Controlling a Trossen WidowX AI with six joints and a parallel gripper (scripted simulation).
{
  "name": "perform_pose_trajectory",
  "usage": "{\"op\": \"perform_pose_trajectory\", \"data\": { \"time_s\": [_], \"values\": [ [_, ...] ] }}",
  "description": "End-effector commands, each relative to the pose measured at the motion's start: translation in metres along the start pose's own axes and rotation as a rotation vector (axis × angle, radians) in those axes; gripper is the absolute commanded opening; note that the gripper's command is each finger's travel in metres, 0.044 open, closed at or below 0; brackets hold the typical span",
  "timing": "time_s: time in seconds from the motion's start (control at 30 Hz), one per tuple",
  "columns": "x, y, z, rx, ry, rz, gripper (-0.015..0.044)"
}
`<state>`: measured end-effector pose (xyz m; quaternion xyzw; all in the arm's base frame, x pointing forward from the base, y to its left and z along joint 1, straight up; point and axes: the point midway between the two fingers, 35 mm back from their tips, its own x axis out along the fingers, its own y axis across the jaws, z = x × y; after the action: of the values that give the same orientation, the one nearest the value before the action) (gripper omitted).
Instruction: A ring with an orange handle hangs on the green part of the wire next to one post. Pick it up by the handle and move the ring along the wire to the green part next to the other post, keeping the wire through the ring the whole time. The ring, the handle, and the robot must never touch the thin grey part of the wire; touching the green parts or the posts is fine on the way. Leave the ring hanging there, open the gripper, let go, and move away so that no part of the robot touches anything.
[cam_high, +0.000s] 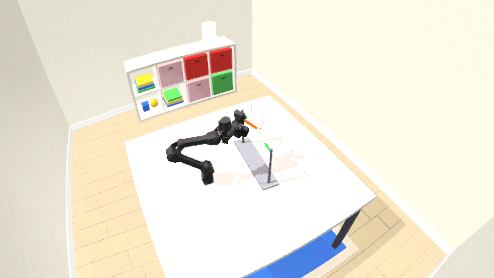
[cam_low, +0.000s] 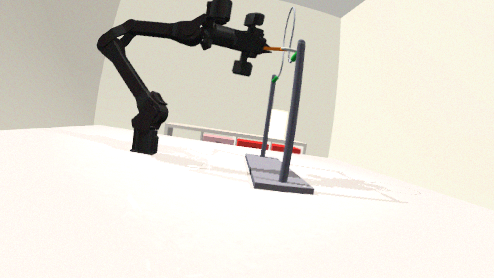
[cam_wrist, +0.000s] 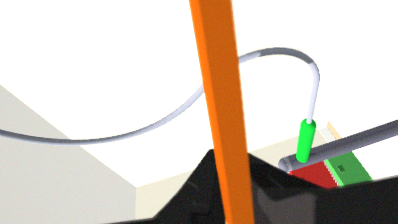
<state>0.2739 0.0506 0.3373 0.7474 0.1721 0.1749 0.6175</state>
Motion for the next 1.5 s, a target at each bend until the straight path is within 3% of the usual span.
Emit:
{"op": "perform_pose_trajectory", "data": {
  "time_s": [0.0,1.47],
  "values": [
    [-0.001,0.009,-0.002,0.013,0.009,0.018,-0.015],
    [0.001,0.049,0.004,0.222,-0.033,0.102,-0.015]
  ]
}}
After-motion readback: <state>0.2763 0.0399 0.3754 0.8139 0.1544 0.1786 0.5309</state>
